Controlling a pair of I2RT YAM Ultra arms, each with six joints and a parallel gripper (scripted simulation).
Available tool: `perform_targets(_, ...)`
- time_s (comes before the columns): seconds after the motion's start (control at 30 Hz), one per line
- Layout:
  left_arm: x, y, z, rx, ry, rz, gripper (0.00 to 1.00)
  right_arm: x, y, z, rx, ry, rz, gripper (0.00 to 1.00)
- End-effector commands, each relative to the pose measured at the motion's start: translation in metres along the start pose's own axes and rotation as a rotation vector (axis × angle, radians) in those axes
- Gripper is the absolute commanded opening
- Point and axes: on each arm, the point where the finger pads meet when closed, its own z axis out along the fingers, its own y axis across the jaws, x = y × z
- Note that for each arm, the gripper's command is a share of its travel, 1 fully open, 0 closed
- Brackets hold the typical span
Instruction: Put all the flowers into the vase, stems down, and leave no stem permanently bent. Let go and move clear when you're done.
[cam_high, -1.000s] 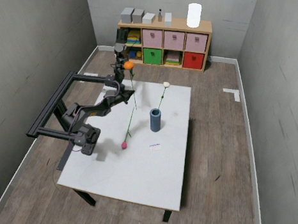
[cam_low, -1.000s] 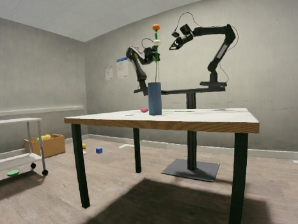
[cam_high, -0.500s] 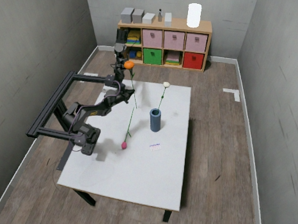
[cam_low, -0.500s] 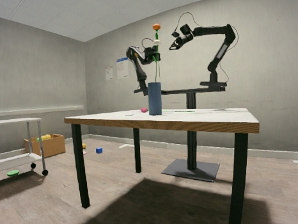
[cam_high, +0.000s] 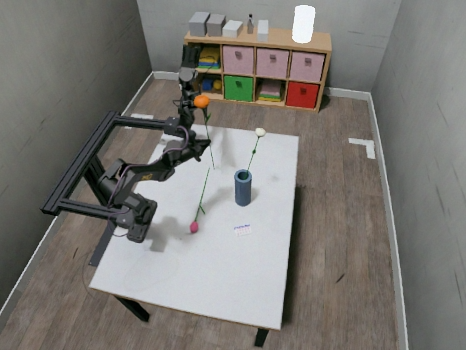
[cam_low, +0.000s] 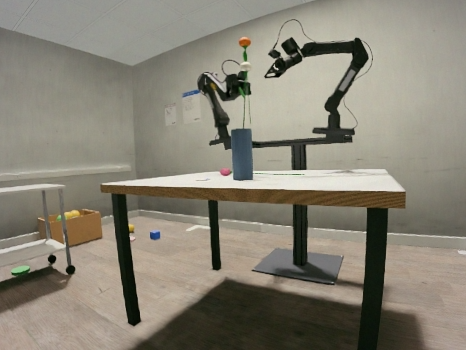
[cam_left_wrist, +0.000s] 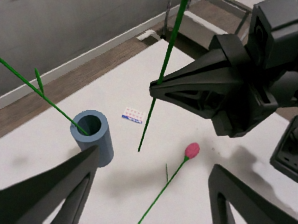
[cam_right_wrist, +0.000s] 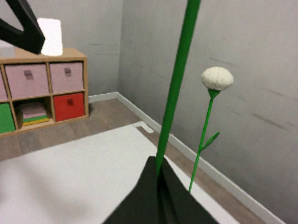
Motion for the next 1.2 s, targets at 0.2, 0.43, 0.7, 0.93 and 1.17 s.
perform_targets(0.2,-0.001,-0.003,-0.001,0.0,-0.008,-0.005,0.7,-0.004,0.001,-0.002,-0.01,-0.027,0.014,0.0)
perform_targets(0.43,-0.001,-0.003,-0.001,0.0,-0.008,-0.005,0.7,-0.003,-0.001,-0.001,-0.006,-0.027,0.014,0.0)
perform_targets(0.7,-0.001,-0.003,-0.001,0.0,-0.008,-0.005,0.7,-0.003,0.001,0.0,-0.01,-0.028,0.014,0.0)
perform_targets(0.93,-0.001,-0.003,0.0,-0.001,-0.007,-0.005,0.7,-0.005,-0.001,-0.001,-0.005,-0.035,0.015,0.0)
perform_targets(1.17,-0.015,0.0,0.003,0.002,-0.027,-0.011,0.7,-0.008,-0.001,0.0,-0.004,-0.04,0.017,0.0)
